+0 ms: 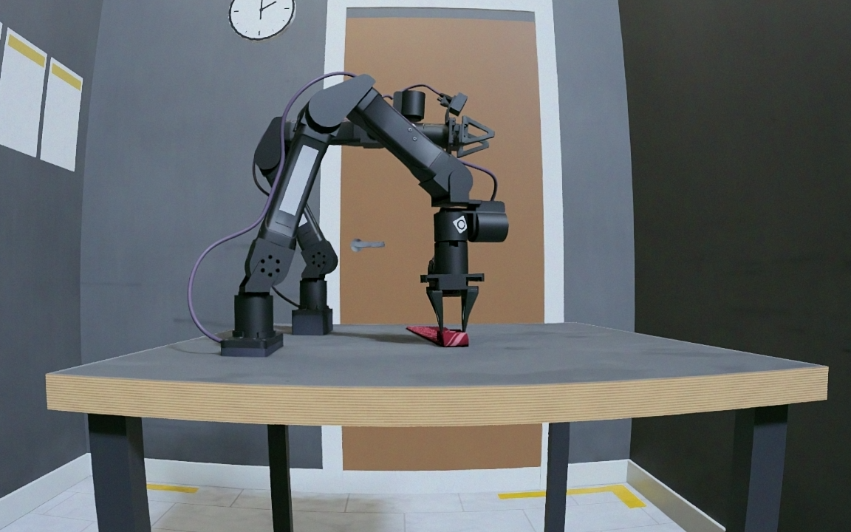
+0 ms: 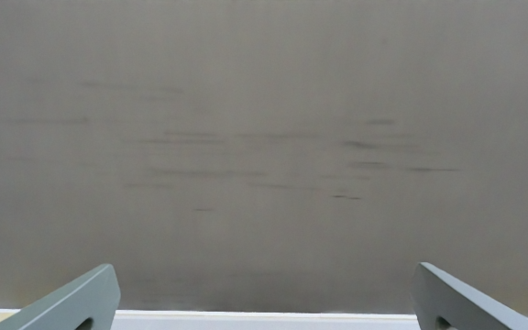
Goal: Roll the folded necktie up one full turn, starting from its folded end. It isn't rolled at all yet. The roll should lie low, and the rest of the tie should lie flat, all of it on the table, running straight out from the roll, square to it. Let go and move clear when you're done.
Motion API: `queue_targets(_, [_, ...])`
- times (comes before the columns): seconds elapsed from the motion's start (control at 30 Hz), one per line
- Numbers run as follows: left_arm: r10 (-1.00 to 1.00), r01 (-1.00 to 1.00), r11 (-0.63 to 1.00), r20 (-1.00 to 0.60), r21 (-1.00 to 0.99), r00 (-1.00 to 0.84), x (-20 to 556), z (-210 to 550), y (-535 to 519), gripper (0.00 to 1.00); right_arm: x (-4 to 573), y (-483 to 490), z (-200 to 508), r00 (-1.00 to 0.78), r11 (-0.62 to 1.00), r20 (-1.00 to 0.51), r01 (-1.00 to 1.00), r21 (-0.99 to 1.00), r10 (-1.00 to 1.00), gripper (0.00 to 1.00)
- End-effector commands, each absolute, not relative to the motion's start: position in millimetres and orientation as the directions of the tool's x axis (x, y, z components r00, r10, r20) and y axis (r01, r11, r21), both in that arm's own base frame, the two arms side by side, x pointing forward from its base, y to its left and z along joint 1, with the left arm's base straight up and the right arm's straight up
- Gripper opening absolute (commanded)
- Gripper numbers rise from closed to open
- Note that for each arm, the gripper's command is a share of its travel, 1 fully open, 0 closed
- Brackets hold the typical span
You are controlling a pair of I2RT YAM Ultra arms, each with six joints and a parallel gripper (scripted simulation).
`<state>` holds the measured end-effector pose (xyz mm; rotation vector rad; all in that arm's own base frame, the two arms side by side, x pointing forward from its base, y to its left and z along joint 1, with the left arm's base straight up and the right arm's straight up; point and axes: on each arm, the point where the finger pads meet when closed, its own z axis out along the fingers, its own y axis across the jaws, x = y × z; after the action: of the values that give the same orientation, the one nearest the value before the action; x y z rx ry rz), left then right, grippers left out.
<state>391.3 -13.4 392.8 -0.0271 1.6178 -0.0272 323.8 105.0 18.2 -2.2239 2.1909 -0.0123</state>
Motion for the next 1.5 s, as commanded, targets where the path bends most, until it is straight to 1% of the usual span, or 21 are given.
queue_targets(0.0, [-0.046,0.01,0.999,-0.999,-0.046,0.001,390.2,413.7,-13.8,1.0,324.4,107.4,16.0,0.02,-0.02,-0.019,-1.0,-0.023,-1.0,0.38])
queue_targets(1.47, [-0.046,0.01,0.999,-0.999,-0.046,0.001,390.2,413.7,-13.8,1.0,324.4,107.4,16.0,0.005,-0.004,-0.02,-1.0,-0.023,-1.0,0.38])
